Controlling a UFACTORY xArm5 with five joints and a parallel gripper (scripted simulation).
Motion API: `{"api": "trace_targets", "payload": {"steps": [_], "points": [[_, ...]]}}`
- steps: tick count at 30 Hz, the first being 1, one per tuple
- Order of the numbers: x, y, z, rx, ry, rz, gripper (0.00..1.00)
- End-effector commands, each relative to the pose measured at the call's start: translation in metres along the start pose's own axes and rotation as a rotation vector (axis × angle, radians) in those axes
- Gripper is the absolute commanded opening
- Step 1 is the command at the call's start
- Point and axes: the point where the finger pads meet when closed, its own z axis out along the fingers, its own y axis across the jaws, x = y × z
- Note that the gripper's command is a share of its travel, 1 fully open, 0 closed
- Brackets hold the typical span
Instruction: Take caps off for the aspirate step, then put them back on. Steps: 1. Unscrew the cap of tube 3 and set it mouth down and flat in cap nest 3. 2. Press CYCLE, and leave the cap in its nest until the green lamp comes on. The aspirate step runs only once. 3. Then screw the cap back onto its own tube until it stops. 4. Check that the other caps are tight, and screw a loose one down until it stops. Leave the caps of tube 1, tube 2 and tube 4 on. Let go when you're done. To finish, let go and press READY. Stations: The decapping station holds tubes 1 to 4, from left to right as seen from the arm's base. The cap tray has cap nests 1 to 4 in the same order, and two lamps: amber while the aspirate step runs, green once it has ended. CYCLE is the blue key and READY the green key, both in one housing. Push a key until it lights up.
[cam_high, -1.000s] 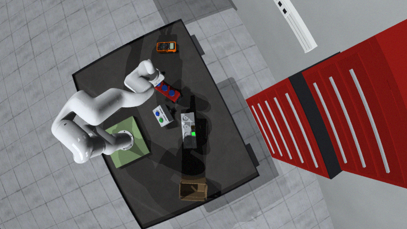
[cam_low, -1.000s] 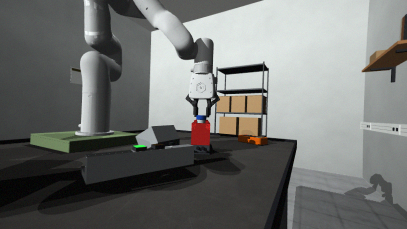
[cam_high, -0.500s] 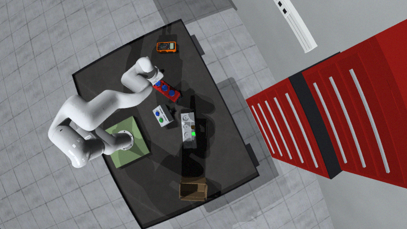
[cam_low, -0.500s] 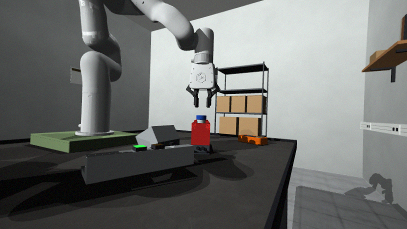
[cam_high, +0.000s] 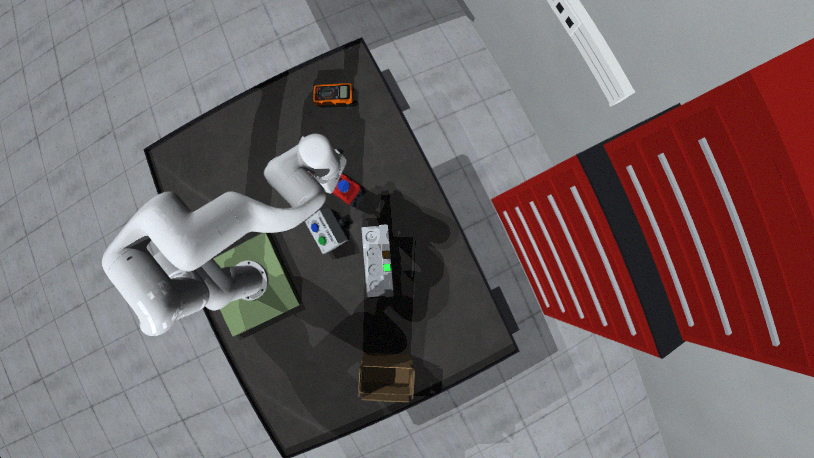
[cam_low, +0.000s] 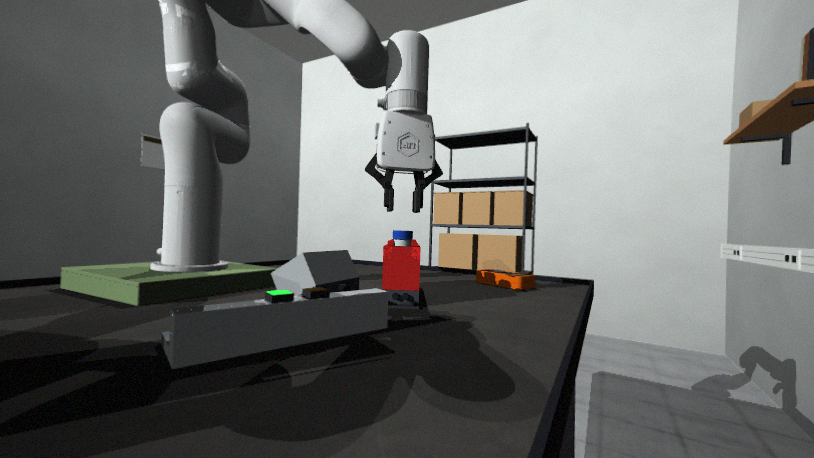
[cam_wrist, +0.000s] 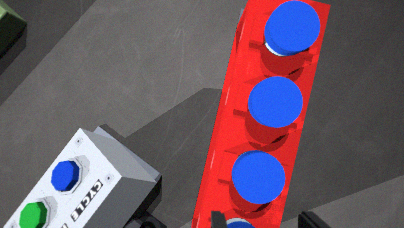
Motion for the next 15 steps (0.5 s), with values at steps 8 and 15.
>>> {"api": "trace_targets", "payload": {"steps": [8, 15], "points": [[-0.026, -0.003, -0.001, 0.000, -0.007, -0.029, 0.46], [-0.026, -0.003, 0.017, 0.000, -0.007, -0.029, 0.46]]}}
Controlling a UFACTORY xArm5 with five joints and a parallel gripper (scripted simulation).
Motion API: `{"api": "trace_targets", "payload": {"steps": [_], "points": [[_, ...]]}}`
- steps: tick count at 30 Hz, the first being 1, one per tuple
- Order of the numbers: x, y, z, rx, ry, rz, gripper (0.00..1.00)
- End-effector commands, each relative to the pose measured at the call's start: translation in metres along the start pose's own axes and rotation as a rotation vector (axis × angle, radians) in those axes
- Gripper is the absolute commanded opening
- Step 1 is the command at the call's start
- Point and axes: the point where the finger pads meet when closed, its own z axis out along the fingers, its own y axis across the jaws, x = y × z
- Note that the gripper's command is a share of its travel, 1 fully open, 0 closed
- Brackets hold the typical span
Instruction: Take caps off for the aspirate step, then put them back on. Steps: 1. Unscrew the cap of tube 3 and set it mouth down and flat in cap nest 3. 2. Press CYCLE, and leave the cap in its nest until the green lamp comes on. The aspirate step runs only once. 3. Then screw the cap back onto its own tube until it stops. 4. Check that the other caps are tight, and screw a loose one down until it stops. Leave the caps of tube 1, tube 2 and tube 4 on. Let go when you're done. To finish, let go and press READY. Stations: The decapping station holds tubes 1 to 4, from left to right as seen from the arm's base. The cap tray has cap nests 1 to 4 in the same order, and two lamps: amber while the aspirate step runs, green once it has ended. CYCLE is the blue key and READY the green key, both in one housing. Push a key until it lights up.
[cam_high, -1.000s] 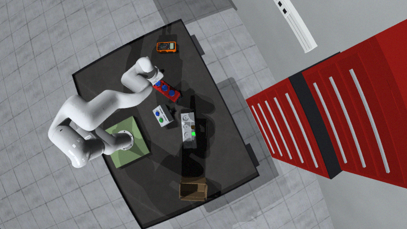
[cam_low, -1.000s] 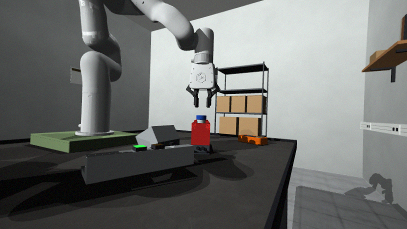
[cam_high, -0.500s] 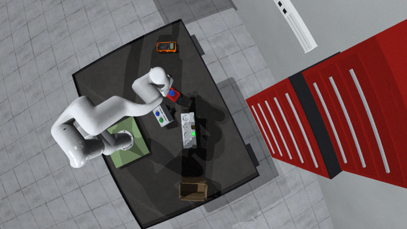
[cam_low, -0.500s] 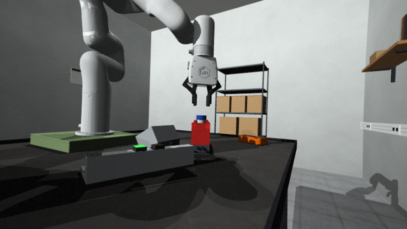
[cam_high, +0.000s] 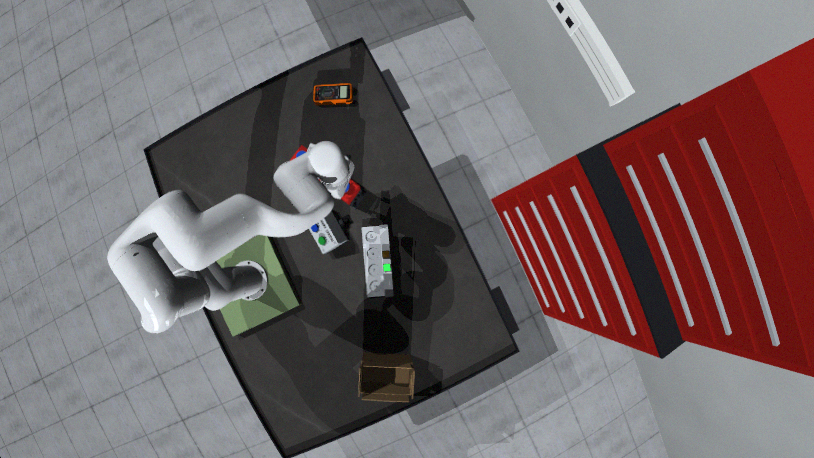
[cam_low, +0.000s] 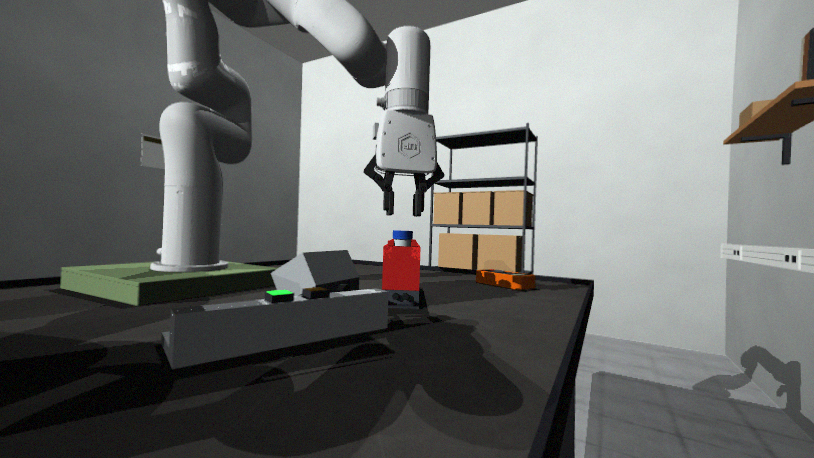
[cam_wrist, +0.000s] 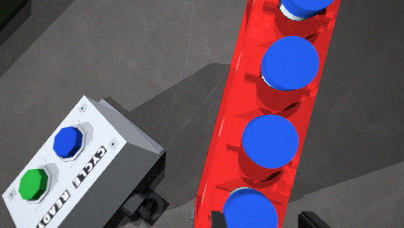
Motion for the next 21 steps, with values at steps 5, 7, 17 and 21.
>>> {"api": "trace_targets", "payload": {"steps": [5, 7, 17, 21], "points": [[-0.001, 0.001, 0.018, 0.000, -0.006, 0.000, 0.46], [-0.001, 0.001, 0.024, 0.000, -0.006, 0.000, 0.46], [-0.001, 0.001, 0.028, 0.000, -0.006, 0.000, 0.46], [-0.001, 0.001, 0.029, 0.000, -0.006, 0.000, 0.46]]}}
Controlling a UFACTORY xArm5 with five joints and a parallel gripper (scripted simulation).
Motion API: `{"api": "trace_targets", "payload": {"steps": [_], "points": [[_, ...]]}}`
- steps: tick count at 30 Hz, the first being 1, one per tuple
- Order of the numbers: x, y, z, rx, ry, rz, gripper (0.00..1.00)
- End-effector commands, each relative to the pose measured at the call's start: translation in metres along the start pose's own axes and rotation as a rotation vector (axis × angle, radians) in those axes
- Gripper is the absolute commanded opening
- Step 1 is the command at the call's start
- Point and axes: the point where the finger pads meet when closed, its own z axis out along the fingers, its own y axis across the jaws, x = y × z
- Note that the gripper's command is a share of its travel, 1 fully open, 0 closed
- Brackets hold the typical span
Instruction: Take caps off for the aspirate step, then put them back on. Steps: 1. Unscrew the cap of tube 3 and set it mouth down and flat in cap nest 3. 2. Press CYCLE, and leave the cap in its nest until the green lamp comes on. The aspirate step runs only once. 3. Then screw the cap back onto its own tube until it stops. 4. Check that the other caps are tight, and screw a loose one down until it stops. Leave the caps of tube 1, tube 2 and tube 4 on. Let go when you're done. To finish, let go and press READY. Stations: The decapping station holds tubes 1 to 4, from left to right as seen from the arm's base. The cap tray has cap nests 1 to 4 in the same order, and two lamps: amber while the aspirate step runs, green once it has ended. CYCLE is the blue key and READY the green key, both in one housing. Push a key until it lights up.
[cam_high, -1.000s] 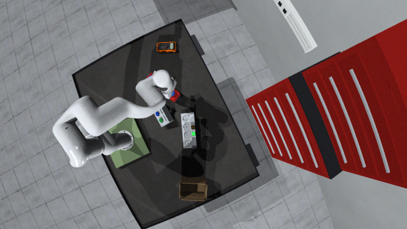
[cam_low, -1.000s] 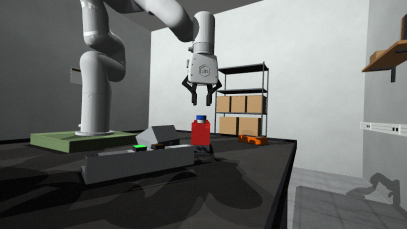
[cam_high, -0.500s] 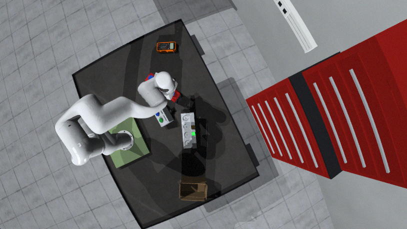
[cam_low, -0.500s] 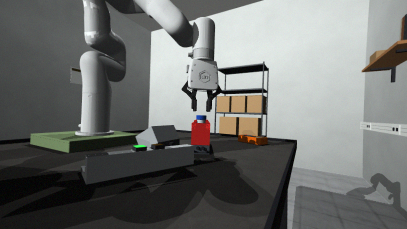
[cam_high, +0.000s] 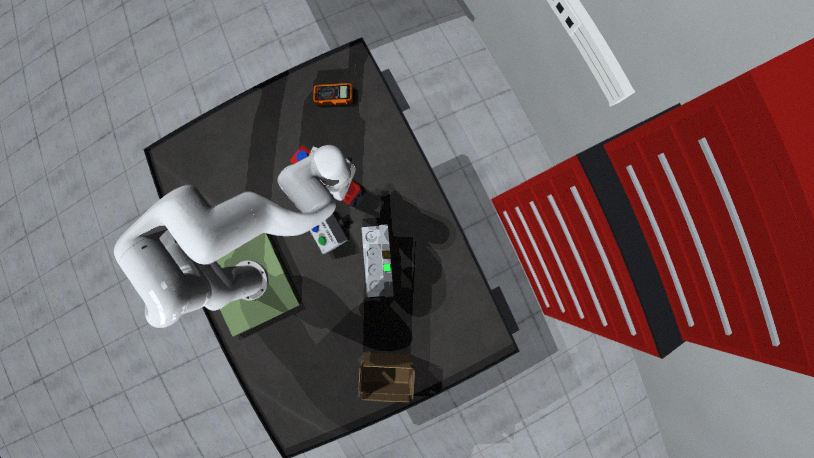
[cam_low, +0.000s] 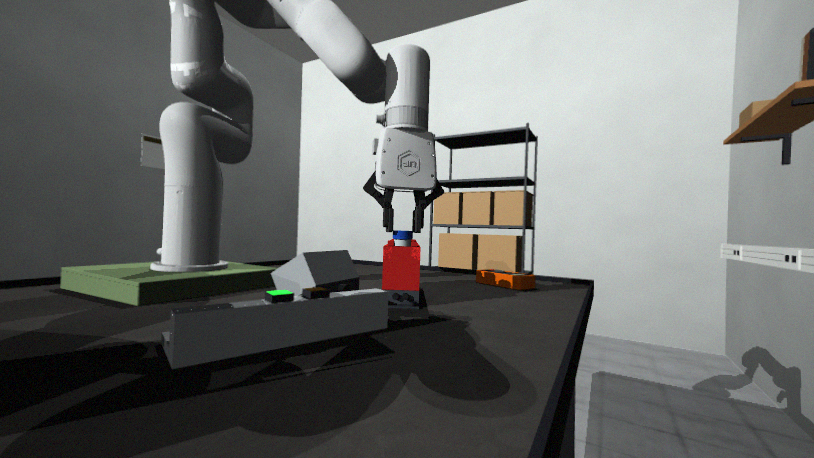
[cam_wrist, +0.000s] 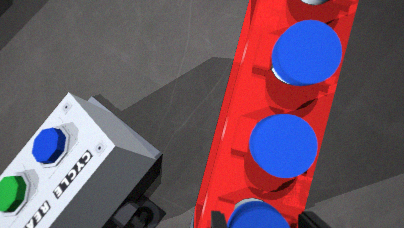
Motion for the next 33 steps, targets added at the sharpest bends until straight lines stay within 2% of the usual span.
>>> {"api": "trace_targets", "payload": {"steps": [1, 21, 22, 33], "points": [[-0.0004, 0.0009, 0.0006, 0.000, -0.007, 0.000, 0.46], [-0.0004, 0.0008, 0.0082, 0.000, -0.006, 0.000, 0.46], [-0.0004, 0.0008, 0.0082, 0.000, -0.006, 0.000, 0.00], [-0.0004, 0.0008, 0.0082, 0.000, -0.006, 0.000, 0.00]]}}
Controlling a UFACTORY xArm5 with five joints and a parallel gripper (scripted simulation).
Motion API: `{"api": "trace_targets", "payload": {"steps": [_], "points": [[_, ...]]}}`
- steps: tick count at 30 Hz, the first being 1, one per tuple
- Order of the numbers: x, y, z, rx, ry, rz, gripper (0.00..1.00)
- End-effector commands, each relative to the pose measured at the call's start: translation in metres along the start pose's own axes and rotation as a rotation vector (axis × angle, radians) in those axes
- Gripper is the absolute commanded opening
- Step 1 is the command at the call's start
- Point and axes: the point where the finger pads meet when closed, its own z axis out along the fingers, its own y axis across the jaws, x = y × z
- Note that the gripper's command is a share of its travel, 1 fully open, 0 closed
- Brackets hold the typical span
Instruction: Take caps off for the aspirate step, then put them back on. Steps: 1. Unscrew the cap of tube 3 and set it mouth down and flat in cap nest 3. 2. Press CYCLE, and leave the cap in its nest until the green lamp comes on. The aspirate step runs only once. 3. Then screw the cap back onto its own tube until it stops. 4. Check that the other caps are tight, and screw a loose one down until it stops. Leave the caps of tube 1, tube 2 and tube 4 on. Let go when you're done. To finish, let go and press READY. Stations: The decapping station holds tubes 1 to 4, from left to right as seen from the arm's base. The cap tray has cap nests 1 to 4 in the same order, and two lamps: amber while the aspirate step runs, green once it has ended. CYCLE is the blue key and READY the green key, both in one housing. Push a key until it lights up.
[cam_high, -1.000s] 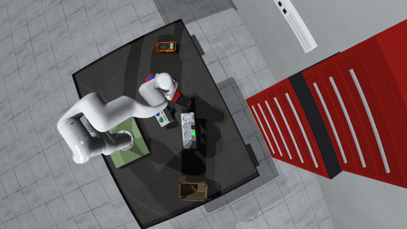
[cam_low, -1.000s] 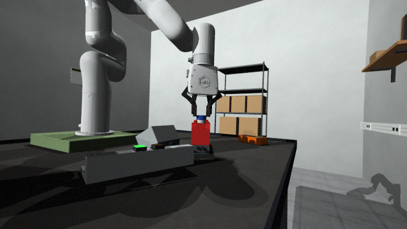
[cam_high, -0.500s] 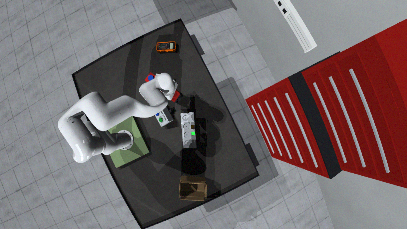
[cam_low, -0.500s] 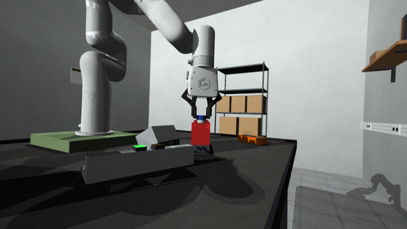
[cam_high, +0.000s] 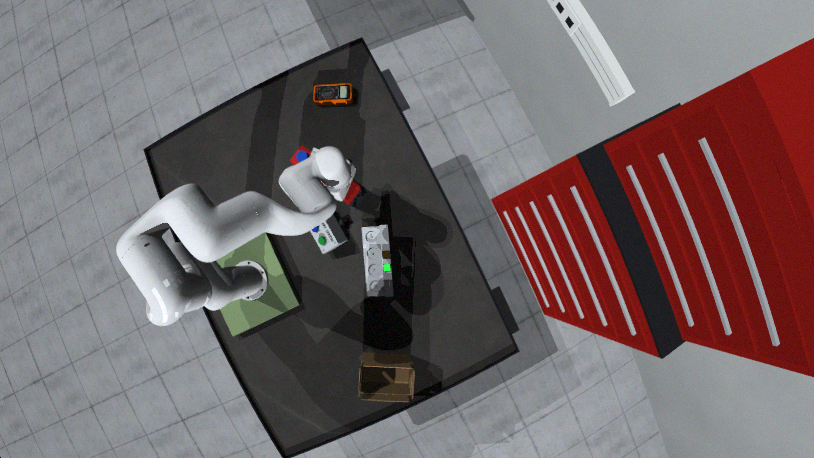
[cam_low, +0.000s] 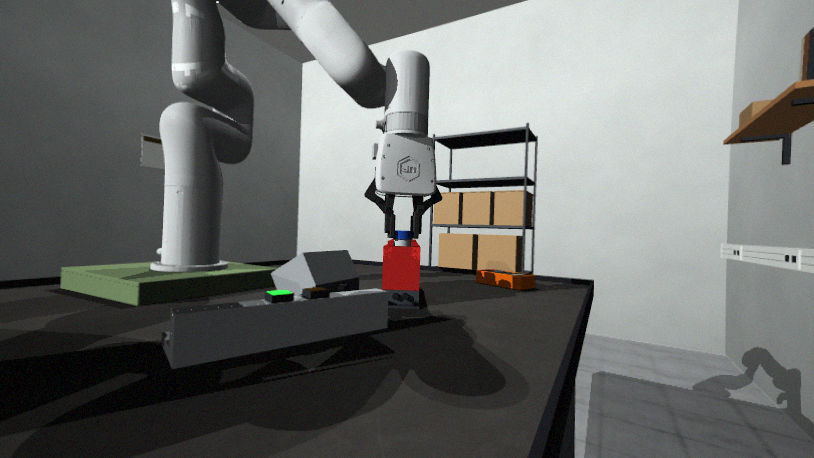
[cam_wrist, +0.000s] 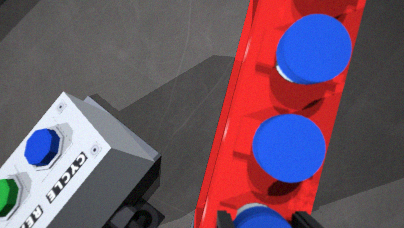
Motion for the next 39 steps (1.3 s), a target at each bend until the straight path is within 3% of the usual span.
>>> {"api": "trace_targets", "payload": {"steps": [1, 29, 35, 36, 39], "points": [[-0.0005, 0.0010, -0.0009, 0.000, -0.007, 0.000, 0.00], [-0.0005, 0.0010, -0.0009, -0.002, -0.006, 0.480, 0.00], [-0.0005, 0.0010, -0.0009, -0.002, -0.006, 0.489, 0.00], [-0.0005, 0.0010, -0.0009, -0.002, -0.006, 0.489, 0.46], [-0.0005, 0.0010, -0.0009, -0.002, -0.006, 0.489, 0.46]]}}
